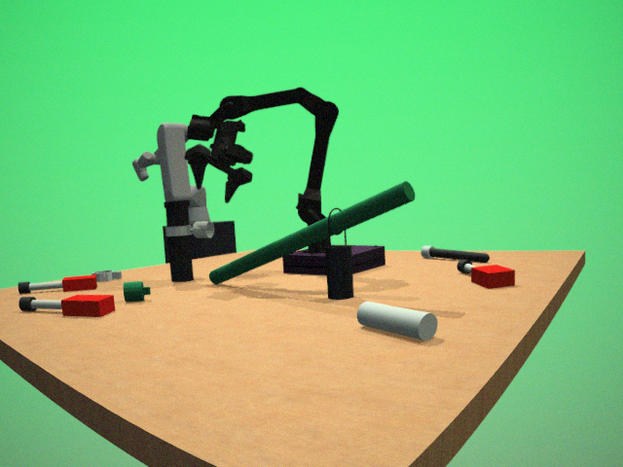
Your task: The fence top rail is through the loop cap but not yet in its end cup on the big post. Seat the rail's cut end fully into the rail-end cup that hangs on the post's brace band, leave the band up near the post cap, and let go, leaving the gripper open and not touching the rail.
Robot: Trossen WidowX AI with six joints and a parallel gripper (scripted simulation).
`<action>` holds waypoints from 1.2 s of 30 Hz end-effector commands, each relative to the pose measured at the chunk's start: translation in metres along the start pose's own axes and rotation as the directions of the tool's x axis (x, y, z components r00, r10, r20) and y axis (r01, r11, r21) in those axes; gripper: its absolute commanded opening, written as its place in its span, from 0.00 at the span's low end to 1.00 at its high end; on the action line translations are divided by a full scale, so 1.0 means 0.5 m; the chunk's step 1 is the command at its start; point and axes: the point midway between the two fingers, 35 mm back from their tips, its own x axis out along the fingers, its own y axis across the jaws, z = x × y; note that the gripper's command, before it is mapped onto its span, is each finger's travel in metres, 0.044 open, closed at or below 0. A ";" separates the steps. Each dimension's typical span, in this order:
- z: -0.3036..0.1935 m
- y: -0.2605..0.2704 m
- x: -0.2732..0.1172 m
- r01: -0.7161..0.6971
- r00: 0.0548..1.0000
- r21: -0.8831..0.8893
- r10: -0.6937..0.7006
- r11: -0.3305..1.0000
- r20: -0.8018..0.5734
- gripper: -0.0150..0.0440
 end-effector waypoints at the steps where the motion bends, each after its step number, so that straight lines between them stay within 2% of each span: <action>1: -0.052 0.014 -0.026 0.067 0.998 -0.348 -0.063 0.935 0.024 1.00; 14: -0.053 0.015 -0.023 0.067 0.998 -0.348 -0.063 0.935 0.024 1.00; 22: -0.068 0.057 0.069 0.068 0.998 -0.347 -0.063 0.935 0.024 1.00; 36: -0.071 0.056 0.096 0.067 0.998 -0.348 -0.063 0.935 0.024 1.00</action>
